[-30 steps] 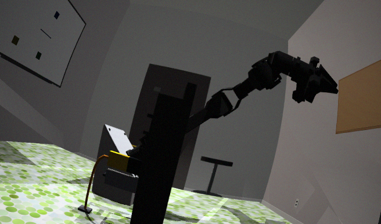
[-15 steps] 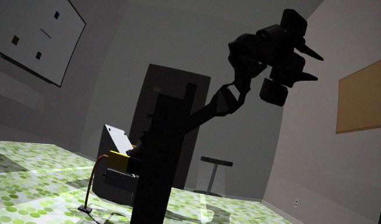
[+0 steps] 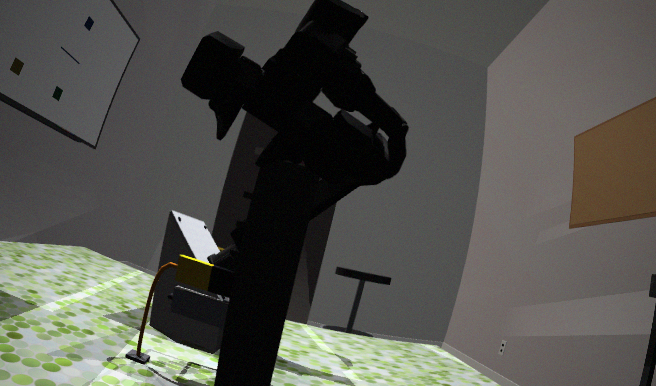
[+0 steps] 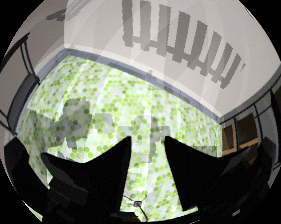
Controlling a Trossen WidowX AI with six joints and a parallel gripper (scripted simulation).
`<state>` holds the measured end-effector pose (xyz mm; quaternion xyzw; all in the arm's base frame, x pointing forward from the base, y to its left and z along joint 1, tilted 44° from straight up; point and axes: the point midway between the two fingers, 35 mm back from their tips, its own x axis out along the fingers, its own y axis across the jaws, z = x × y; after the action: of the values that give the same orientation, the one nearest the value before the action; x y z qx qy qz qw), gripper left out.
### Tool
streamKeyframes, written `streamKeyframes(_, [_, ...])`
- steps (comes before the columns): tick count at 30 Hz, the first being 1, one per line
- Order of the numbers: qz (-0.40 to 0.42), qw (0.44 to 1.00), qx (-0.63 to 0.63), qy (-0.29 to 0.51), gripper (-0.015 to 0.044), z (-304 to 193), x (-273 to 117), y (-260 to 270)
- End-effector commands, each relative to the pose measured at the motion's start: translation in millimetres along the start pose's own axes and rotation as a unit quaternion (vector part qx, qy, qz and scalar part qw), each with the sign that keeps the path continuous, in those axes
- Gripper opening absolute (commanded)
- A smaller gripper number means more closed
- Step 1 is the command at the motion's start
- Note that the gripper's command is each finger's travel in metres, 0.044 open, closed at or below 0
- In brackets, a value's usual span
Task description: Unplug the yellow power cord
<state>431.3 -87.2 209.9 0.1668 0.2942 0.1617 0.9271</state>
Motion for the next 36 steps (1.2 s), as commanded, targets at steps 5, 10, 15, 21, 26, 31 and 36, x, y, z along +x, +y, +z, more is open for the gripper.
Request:
streamKeyframes(5, [-0.067,0.903,0.388,0.174,0.016,-119,-7,-47])
streamKeyframes(10, [-0.125,0.741,0.603,0.267,0.016,-186,-28,-48])
streamKeyframes(15, [-0.181,0.557,0.74,0.331,0.016,-228,-50,-37])
streamKeyframes(21, [-0.181,0.557,0.74,0.331,0.016,-228,-50,-37])
streamKeyframes(26, [-0.181,0.557,0.74,0.331,0.016,-227,-49,-37])
streamKeyframes(31, [-0.181,0.557,0.74,0.331,0.016,-225,-49,-33])
streamKeyframes(36, [-0.181,0.557,0.74,0.331,0.016,-223,-50,-26])
